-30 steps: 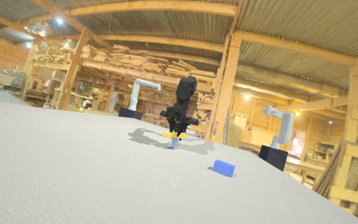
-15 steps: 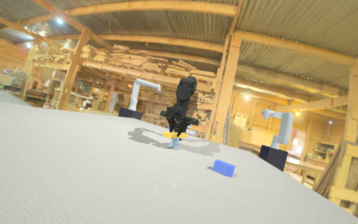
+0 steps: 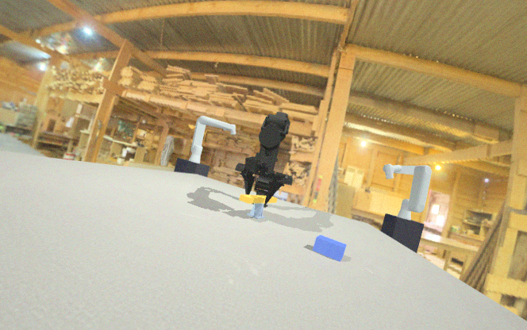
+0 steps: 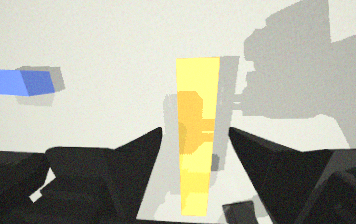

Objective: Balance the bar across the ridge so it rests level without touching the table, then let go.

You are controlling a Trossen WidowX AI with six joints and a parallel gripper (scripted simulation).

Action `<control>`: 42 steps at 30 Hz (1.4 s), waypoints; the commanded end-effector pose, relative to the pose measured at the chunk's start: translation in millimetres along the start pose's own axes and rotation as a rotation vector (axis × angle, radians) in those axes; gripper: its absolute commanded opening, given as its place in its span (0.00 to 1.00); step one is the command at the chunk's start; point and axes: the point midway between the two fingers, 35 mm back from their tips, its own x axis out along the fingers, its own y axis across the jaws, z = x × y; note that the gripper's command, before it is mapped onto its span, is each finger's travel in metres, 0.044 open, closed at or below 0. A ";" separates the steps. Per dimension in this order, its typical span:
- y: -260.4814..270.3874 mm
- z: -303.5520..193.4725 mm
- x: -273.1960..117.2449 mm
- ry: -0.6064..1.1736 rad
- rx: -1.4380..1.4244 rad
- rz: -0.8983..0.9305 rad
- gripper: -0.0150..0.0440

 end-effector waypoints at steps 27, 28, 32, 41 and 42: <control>0.4 0.2 -99.9 0.000 0.000 0.000 1.00; 0.4 0.2 -99.9 0.000 0.000 0.000 1.00; 0.4 0.2 -99.9 0.000 0.000 0.000 1.00; 0.4 0.2 -99.9 0.000 0.000 0.000 1.00; 0.4 0.2 -99.9 0.000 0.000 0.000 1.00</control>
